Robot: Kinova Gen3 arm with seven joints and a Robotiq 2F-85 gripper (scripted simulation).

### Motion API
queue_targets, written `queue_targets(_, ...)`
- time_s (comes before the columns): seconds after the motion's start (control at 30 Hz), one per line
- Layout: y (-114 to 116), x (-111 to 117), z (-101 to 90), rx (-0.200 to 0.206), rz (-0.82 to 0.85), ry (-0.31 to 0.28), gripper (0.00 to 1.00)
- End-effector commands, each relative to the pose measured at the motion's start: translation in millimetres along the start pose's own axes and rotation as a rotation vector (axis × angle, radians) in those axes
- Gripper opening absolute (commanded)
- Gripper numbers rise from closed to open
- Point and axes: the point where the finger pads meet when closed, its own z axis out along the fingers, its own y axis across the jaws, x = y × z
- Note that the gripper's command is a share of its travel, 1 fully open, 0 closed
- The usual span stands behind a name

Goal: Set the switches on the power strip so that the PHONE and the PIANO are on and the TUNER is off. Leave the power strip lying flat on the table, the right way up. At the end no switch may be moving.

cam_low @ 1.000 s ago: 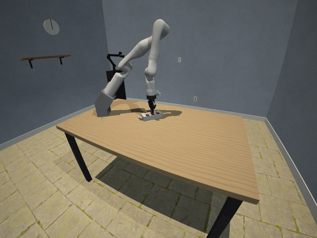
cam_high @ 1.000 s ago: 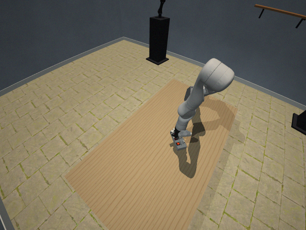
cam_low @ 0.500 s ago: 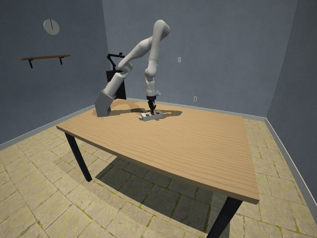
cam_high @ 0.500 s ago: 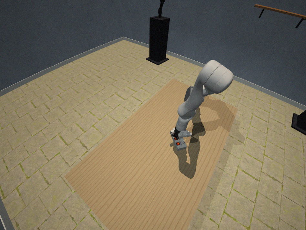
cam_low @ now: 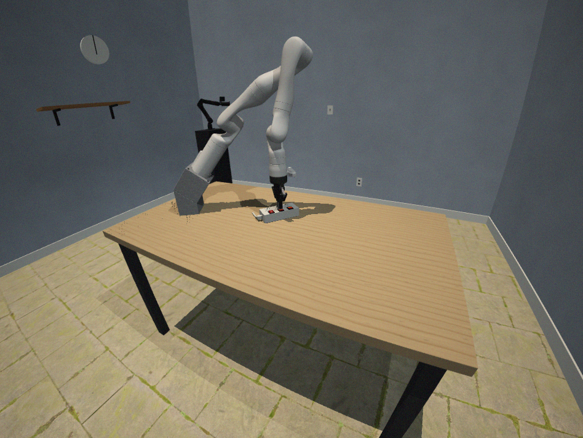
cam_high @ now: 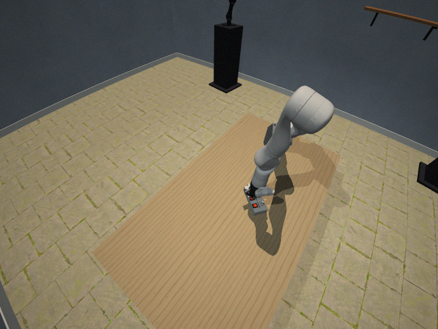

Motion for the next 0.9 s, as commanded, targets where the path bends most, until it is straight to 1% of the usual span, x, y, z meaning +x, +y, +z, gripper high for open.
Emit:
queue_targets(0.0, 0, 1, 0.3, 0.001, 0.000, 0.001, 0.00)
queue_targets(0.27, 0, 1, -3.4, 0.001, 0.000, 0.001, 0.00)
queue_targets(0.73, 0, 1, -26.0, 0.001, 0.000, 0.001, 0.00)
queue_targets(0.87, 0, 1, -28.9, 0.001, 0.000, 0.001, 0.00)
